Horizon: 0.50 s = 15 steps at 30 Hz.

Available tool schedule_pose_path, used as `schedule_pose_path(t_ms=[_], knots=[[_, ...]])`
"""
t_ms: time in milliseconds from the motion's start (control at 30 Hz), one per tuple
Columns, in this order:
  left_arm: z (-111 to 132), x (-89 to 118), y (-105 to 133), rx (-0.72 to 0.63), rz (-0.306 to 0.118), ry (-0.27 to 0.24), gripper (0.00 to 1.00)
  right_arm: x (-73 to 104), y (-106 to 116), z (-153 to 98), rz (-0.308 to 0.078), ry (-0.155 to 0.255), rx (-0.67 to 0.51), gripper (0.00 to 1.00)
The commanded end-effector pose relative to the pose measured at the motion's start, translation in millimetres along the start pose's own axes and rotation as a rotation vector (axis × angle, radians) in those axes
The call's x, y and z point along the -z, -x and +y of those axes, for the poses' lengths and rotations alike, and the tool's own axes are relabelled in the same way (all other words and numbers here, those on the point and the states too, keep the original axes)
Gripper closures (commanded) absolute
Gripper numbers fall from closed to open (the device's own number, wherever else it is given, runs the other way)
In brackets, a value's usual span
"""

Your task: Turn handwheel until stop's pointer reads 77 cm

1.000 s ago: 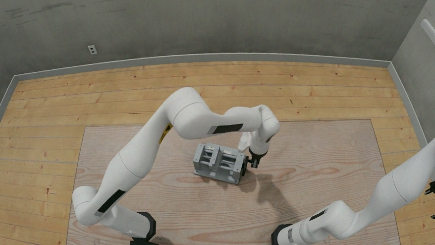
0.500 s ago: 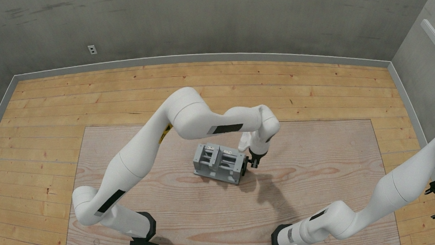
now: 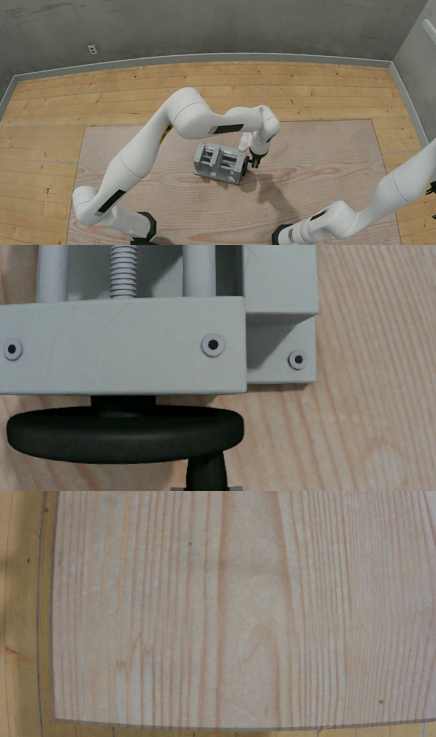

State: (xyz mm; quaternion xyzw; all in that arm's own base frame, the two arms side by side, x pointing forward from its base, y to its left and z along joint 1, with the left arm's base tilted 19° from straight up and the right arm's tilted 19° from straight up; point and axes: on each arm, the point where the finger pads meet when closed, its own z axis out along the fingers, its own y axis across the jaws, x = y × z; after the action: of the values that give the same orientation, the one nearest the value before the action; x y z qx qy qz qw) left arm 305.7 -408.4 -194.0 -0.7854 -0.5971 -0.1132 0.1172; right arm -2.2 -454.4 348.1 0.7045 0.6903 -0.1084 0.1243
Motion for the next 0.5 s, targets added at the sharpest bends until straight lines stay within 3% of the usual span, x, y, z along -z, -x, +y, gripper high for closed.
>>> schedule_pose_path(t_ms=[0, 467], knots=[[-0.9, -3.1, -0.2, -0.006, -0.001, 0.001, 0.842, 0.7, -0.7, -1.4, 0.005, -0.004, 0.012, 0.002], [-2.5, -5.8, -0.6, -0.006, 0.0, 0.0, 0.842, 0.7, -0.7, -1.4, 0.005, -0.004, 0.012, 0.002]])
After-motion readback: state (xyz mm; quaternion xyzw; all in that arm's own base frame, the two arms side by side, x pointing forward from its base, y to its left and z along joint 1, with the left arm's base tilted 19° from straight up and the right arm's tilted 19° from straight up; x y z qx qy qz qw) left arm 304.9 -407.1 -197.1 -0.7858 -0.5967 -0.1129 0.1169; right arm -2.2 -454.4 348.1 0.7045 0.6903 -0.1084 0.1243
